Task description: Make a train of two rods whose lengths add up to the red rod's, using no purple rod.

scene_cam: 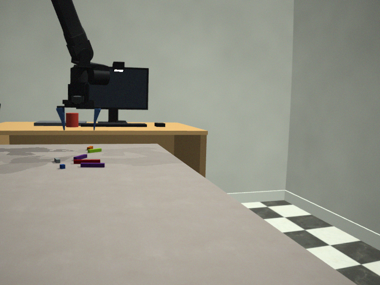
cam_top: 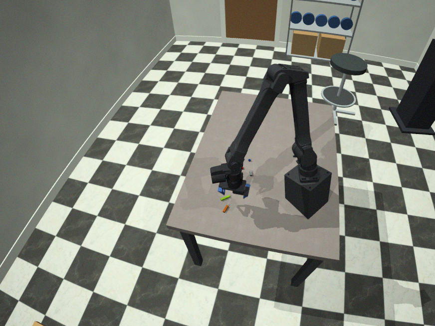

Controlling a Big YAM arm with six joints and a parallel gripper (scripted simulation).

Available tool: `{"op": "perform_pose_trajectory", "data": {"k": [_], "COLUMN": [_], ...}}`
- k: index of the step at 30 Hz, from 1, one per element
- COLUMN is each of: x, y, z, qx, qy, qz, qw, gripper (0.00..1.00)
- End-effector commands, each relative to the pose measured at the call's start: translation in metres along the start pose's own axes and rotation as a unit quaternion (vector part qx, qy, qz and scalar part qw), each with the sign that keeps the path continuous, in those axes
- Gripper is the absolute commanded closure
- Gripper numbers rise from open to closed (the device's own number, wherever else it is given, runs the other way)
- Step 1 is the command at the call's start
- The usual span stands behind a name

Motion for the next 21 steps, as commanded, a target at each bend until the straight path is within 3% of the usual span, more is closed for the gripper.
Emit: {"op": "perform_pose_trajectory", "data": {"k": [1, 11, 12, 16, 21], "x": [-0.008, -0.007, -0.002, -0.007, -0.002], "y": [0.002, -0.013, -0.016, -0.027, -0.032], "z": [0.018, 0.009, 0.007, 0.013, 0.010], "qx": [0.014, -0.056, -0.077, -0.148, -0.179], "qy": [-0.015, -0.012, -0.006, -0.017, -0.008], "qz": [0.003, 0.003, 0.001, 0.003, 0.001], "qw": [1.000, 0.998, 0.997, 0.989, 0.984], "gripper": [0.00, 0.00, 0.00, 0.00, 0.00]}}
Point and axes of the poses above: the point where the finger pads meet when closed, its own x axis out along the fingers, its own z axis across the jaws, y = z × x, the point moved 2 cm from there along -x, back along the fingers
